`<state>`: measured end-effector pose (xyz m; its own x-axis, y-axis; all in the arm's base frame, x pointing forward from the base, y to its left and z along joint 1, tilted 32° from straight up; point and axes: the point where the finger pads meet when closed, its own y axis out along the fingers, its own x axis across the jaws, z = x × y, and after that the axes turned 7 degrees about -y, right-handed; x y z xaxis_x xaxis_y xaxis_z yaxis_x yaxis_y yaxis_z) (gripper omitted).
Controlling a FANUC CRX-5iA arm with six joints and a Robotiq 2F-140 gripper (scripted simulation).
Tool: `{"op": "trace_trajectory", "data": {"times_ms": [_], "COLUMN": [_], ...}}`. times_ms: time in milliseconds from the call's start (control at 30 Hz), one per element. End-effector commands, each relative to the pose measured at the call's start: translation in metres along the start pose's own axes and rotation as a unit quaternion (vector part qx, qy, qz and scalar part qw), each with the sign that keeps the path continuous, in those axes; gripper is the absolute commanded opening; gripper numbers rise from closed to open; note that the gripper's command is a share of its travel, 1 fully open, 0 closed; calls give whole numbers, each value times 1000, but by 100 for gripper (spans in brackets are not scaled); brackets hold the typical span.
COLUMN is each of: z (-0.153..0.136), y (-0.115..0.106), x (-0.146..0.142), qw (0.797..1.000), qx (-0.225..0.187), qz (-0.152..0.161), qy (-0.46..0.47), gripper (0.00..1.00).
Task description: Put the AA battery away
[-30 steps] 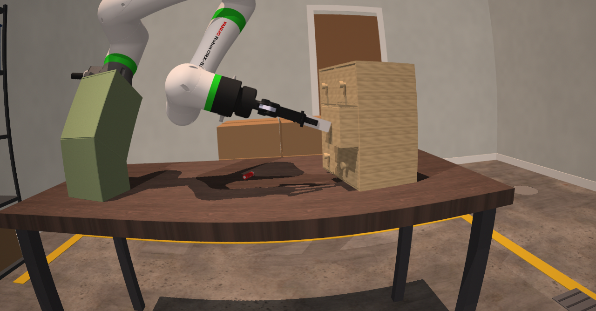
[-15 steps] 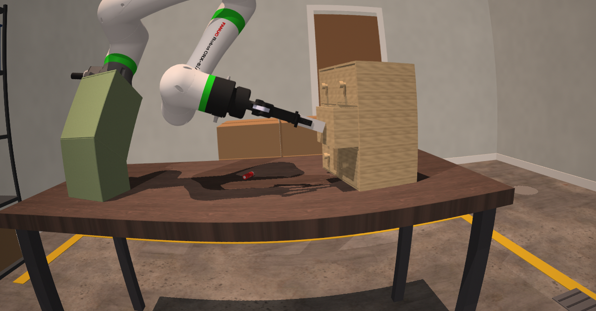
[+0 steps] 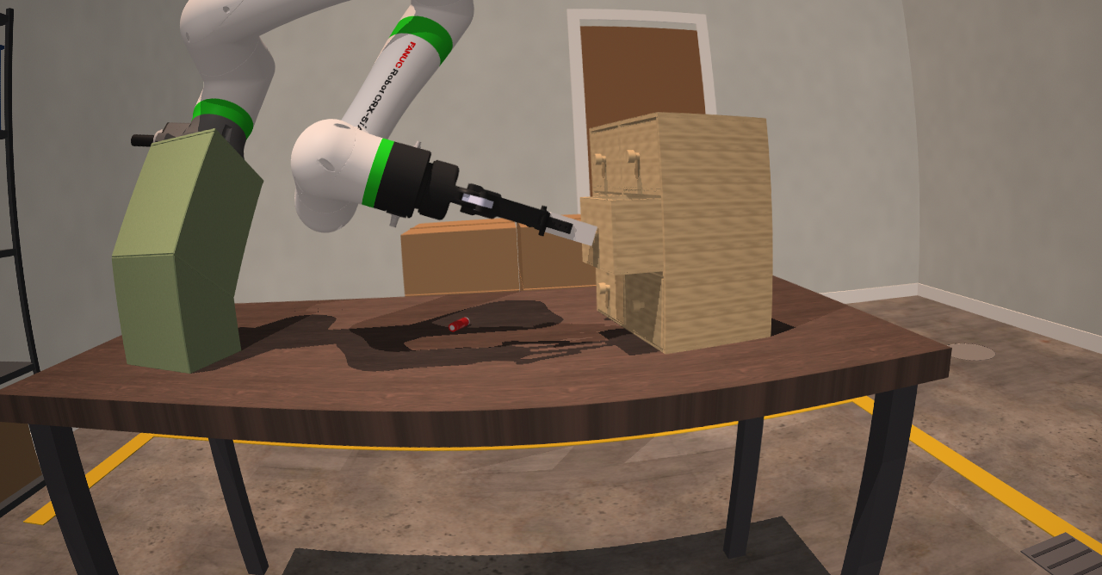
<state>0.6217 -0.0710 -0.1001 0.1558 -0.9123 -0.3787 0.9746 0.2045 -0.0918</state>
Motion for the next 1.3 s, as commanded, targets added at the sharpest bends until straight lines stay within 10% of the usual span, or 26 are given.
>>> {"op": "trace_trajectory", "data": {"times_ms": [0,1267], "z": [0,-2], "y": [0,-7], "x": [0,0], "qw": [1000,1000], "qx": [0,0], "qz": [0,0], "qy": [0,0], "gripper": [8,20]}}
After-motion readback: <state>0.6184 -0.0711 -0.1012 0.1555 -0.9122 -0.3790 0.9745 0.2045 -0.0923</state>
